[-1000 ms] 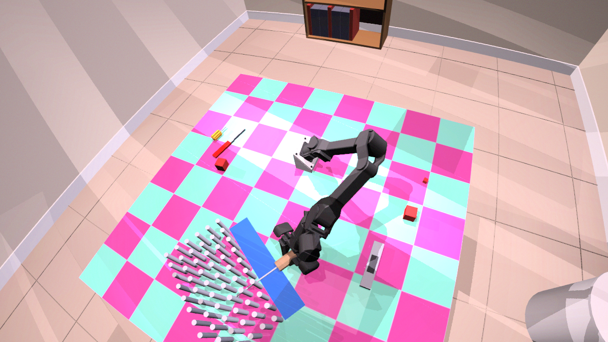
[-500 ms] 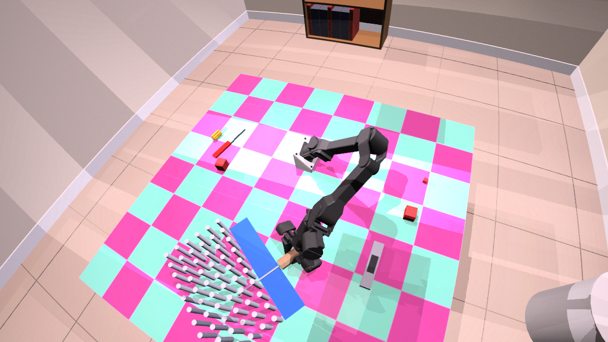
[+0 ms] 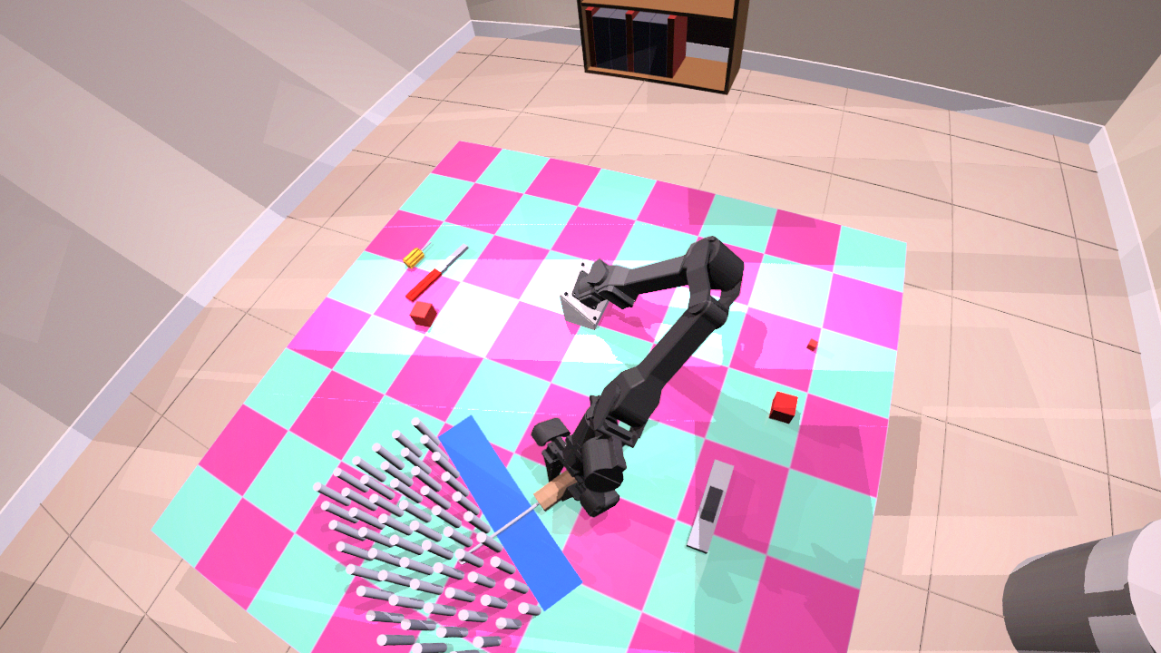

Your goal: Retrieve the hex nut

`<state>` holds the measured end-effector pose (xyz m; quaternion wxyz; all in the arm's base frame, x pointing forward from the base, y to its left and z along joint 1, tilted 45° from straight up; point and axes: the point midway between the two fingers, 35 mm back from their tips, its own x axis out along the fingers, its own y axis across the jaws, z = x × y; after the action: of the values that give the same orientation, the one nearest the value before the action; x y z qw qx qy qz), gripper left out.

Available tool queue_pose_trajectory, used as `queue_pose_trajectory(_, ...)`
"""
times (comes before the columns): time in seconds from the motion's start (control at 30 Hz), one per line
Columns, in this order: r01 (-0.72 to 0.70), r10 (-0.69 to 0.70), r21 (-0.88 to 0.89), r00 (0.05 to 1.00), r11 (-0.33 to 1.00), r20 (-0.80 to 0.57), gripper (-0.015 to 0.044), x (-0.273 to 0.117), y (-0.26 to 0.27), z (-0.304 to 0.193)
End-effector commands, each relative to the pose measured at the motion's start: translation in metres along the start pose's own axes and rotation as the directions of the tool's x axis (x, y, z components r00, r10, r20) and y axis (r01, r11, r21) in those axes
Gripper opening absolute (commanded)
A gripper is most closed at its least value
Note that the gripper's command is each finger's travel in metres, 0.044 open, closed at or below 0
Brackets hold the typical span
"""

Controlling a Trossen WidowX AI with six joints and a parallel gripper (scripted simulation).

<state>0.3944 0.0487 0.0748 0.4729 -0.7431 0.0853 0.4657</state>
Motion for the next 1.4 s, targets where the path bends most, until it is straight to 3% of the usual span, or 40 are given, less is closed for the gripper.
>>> queue_pose_trajectory(0.0, -0.001, 0.001, 0.006, 1.000, 1.000, 0.000, 0.0000, -0.003, 0.001, 0.003)
queue_pose_trajectory(1.37, -0.001, 0.001, 0.007, 1.000, 1.000, 0.002, 0.0000, -0.018, 0.000, 0.026)
